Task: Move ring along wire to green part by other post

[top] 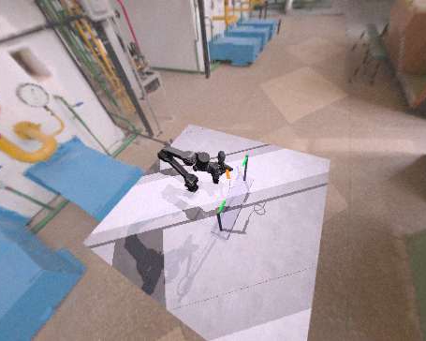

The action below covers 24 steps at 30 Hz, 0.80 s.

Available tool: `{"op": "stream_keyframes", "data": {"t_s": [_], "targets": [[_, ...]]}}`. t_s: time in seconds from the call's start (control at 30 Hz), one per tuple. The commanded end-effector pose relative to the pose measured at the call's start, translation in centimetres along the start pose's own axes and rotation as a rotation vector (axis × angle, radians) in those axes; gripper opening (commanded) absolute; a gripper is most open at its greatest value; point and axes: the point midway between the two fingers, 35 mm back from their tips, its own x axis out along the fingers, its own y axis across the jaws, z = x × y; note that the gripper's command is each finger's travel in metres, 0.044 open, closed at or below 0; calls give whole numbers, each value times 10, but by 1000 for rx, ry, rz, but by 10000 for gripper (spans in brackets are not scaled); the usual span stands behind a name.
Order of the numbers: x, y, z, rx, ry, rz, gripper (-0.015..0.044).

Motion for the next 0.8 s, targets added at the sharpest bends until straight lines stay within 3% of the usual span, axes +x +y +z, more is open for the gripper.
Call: {"op": "stream_keyframes", "data": {"t_s": [0.0, 0.77], "targets": [[0, -1, 1, -55, -6, -32, -150], [0, -21, 5, -356, -46, -248, -150]]}}
